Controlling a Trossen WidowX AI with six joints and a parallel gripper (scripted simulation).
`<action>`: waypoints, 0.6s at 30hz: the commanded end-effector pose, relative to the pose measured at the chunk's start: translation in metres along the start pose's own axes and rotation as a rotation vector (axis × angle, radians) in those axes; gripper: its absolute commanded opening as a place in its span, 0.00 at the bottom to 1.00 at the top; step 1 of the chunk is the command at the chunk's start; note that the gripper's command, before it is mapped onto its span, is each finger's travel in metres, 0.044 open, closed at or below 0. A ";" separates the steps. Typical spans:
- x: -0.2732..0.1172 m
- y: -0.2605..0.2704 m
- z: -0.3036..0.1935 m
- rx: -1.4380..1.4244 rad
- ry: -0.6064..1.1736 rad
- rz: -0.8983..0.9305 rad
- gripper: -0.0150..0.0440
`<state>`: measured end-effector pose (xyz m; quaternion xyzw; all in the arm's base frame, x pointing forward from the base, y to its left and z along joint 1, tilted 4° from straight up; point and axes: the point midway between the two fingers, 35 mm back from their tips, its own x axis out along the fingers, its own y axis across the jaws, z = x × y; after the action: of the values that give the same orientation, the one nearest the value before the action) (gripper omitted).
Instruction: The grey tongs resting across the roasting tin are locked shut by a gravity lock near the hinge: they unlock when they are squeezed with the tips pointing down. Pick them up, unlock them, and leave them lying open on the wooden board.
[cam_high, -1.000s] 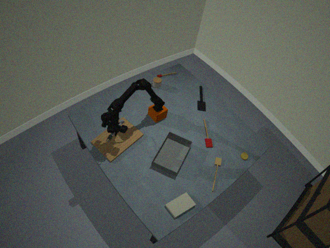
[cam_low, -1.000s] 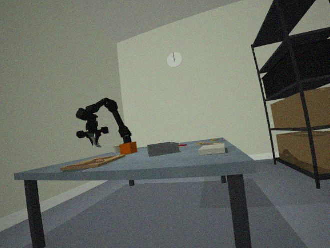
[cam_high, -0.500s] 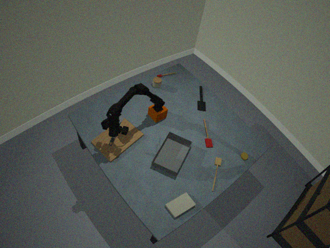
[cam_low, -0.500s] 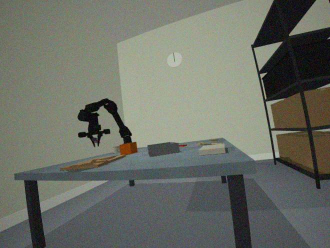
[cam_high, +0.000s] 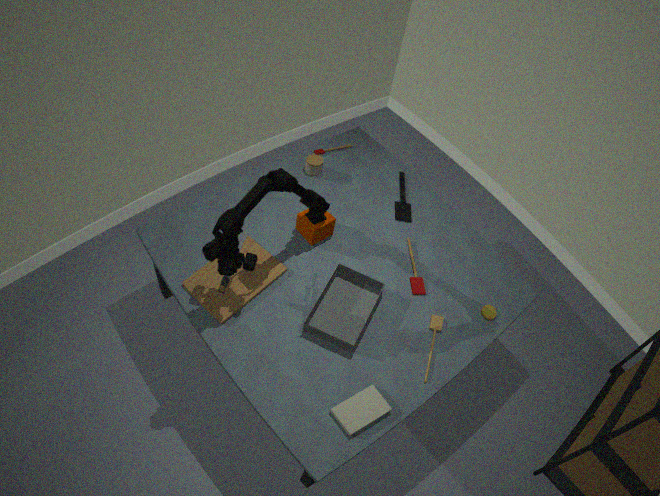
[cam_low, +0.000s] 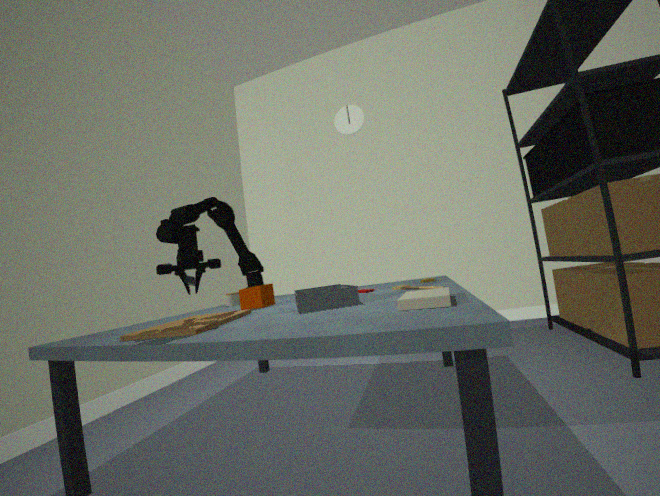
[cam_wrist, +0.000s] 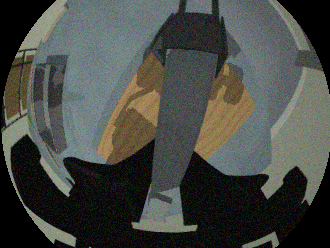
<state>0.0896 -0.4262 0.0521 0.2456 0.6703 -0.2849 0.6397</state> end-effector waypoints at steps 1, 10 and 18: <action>0.005 -0.001 0.000 -0.003 0.003 -0.006 0.00; 0.020 -0.001 0.000 -0.003 0.003 -0.006 0.00; 0.033 -0.001 0.000 -0.003 0.003 -0.006 0.00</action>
<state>0.0880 -0.4283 0.0228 0.2454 0.6704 -0.2848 0.6397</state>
